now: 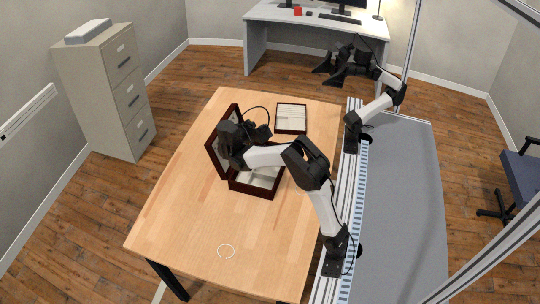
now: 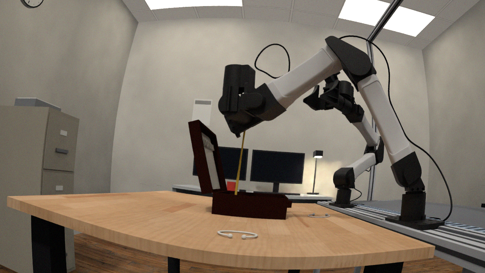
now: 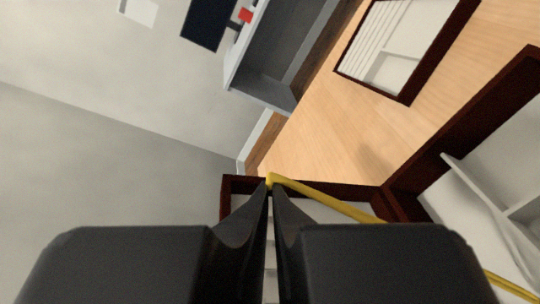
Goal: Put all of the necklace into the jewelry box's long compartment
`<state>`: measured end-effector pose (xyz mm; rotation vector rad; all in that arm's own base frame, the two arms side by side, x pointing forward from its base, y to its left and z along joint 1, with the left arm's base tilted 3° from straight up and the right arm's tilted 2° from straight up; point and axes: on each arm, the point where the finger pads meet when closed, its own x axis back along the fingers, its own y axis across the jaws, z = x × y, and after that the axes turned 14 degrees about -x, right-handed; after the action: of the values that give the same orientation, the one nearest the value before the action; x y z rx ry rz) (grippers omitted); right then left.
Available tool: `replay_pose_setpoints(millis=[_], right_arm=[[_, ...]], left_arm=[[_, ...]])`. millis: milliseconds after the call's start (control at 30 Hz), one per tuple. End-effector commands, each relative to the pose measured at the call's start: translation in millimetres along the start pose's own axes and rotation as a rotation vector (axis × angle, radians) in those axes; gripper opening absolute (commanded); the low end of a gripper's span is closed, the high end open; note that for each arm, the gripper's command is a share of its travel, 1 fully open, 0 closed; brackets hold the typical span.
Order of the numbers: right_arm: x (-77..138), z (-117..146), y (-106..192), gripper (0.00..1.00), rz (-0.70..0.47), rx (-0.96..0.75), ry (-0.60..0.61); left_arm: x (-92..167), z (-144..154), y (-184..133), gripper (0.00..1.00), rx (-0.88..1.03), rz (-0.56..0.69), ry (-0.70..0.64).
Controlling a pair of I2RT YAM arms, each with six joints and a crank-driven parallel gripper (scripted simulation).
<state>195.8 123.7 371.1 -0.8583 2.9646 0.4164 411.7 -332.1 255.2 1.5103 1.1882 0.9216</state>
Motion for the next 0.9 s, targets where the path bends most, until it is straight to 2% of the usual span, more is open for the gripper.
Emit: replay_pose_setpoints(millis=[0, 267, 600, 667, 867], right_arm=[[0.7, 3.0, -0.9, 1.0, 0.007, 0.003, 0.018], [0.7, 3.0, -0.9, 1.0, 0.007, 0.003, 0.018], [0.7, 3.0, -0.9, 1.0, 0.007, 0.003, 0.018], [0.7, 3.0, -0.9, 1.0, 0.007, 0.003, 0.018], [0.7, 3.0, -0.9, 1.0, 0.007, 0.003, 0.018]], left_arm=[[6.2, -0.9, 10.6, 0.0, -0.014, -0.055, 0.014], [3.9, 0.8, 16.1, 0.0, 0.062, -0.105, 0.036], [2.3, 7.8, 17.7, 0.0, 0.301, -0.255, 0.106], [2.3, 7.8, 17.7, 0.0, 0.301, -0.255, 0.106], [2.0, 0.4, 23.1, 0.0, 0.473, -0.427, 0.113]])
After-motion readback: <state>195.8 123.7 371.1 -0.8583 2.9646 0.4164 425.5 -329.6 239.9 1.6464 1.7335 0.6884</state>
